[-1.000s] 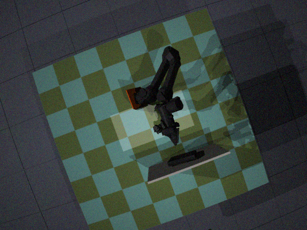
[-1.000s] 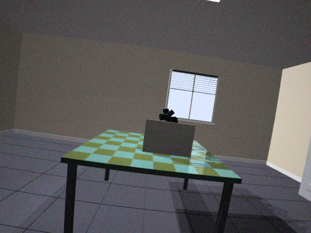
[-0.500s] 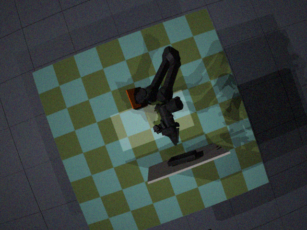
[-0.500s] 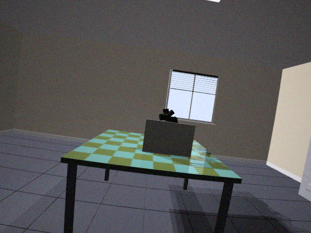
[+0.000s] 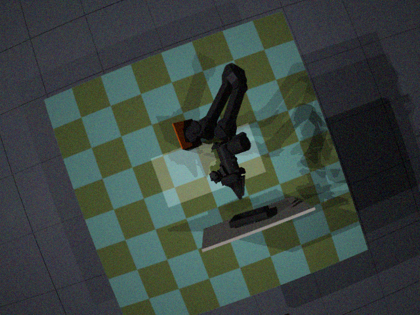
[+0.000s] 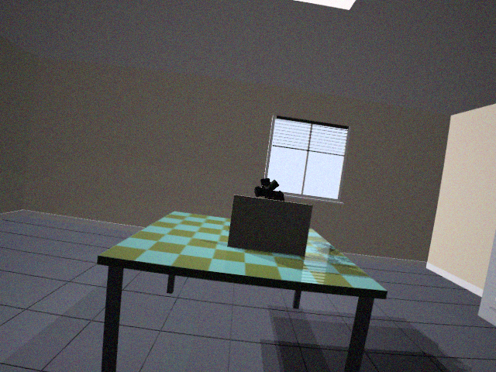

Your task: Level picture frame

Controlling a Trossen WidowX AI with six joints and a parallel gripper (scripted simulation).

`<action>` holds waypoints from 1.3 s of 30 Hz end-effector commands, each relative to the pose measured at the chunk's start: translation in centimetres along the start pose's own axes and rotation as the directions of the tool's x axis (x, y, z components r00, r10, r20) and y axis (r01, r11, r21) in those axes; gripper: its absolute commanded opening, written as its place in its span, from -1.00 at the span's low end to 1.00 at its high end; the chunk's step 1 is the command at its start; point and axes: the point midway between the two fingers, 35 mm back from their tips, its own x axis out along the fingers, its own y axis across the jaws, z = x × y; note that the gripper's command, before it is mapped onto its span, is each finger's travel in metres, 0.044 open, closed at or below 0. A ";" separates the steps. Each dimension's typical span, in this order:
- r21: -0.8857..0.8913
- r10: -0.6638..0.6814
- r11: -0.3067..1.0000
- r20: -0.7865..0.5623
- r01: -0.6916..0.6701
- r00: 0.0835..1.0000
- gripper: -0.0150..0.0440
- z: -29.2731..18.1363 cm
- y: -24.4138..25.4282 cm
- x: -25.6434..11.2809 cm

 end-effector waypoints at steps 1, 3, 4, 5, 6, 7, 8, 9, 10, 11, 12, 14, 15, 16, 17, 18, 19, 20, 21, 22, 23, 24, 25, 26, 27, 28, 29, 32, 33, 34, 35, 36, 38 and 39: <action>0.003 -0.003 1.000 -0.004 0.003 1.000 0.39 -0.1 0.0 0.0; 0.003 -0.003 1.000 -0.004 0.003 1.000 0.39 -0.1 0.0 0.0; 0.003 -0.003 1.000 -0.004 0.003 1.000 0.39 -0.1 0.0 0.0; 0.003 -0.003 1.000 -0.004 0.003 1.000 0.39 -0.1 0.0 0.0; 0.003 -0.003 1.000 -0.004 0.003 1.000 0.39 -0.1 0.0 0.0; 0.003 -0.003 1.000 -0.004 0.003 1.000 0.39 -0.1 0.0 0.0; 0.003 -0.003 1.000 -0.004 0.003 1.000 0.39 -0.1 0.0 0.0; 0.003 -0.003 1.000 -0.004 0.003 1.000 0.39 -0.1 0.0 0.0; 0.003 -0.003 1.000 -0.004 0.003 1.000 0.39 -0.1 0.0 0.0; 0.003 -0.003 1.000 -0.004 0.003 1.000 0.39 -0.1 0.0 0.0; 0.003 -0.003 1.000 -0.004 0.003 1.000 0.39 -0.1 0.0 0.0; 0.003 -0.003 1.000 -0.004 0.003 1.000 0.39 -0.1 0.0 0.0; 0.003 -0.003 1.000 -0.004 0.003 1.000 0.39 -0.1 0.0 0.0; 0.003 -0.003 1.000 -0.004 0.003 1.000 0.39 -0.1 0.0 0.0; 0.003 -0.003 1.000 -0.004 0.003 1.000 0.39 -0.1 0.0 0.0; 0.003 -0.003 1.000 -0.004 0.003 1.000 0.39 -0.1 0.0 0.0; 0.003 -0.003 1.000 -0.004 0.003 1.000 0.39 -0.1 0.0 0.0; 0.003 -0.003 1.000 -0.004 0.003 1.000 0.39 -0.1 0.0 0.0; 0.003 -0.003 1.000 -0.004 0.003 1.000 0.39 -0.1 0.0 0.0; 0.003 -0.003 1.000 -0.004 0.003 1.000 0.39 -0.1 0.0 0.0; 0.003 -0.003 1.000 -0.004 0.003 1.000 0.39 -0.1 0.0 0.0; 0.001 0.000 1.000 0.000 0.000 1.000 0.39 0.0 -0.1 0.0; 0.001 0.000 1.000 0.000 0.000 1.000 0.39 0.1 -0.6 0.0; 0.001 0.000 1.000 -0.001 0.000 1.000 0.39 0.3 -1.2 0.1; 0.002 -0.001 1.000 -0.002 0.001 1.000 0.39 0.5 -2.1 0.1; 0.002 -0.001 1.000 -0.003 0.001 1.000 0.39 0.7 -3.0 0.1; 0.003 -0.001 1.000 -0.004 0.001 1.000 0.39 0.9 -3.9 0.0; 0.005 -0.002 1.000 -0.006 0.002 1.000 0.39 1.4 -5.7 -0.3; 0.005 -0.002 1.000 -0.006 0.002 1.000 0.39 1.4 -5.8 -0.4; 0.005 -0.002 1.000 -0.006 0.002 1.000 0.39 1.4 -5.8 -0.4; 0.005 -0.002 1.000 -0.006 0.002 1.000 0.39 1.4 -5.8 -0.4; 0.005 -0.002 1.000 -0.006 0.002 1.000 0.39 1.4 -5.8 -0.4; 0.005 -0.002 1.000 -0.006 0.002 1.000 0.39 1.4 -5.8 -0.4; 0.005 -0.002 1.000 -0.006 0.002 1.000 0.39 1.4 -5.8 -0.4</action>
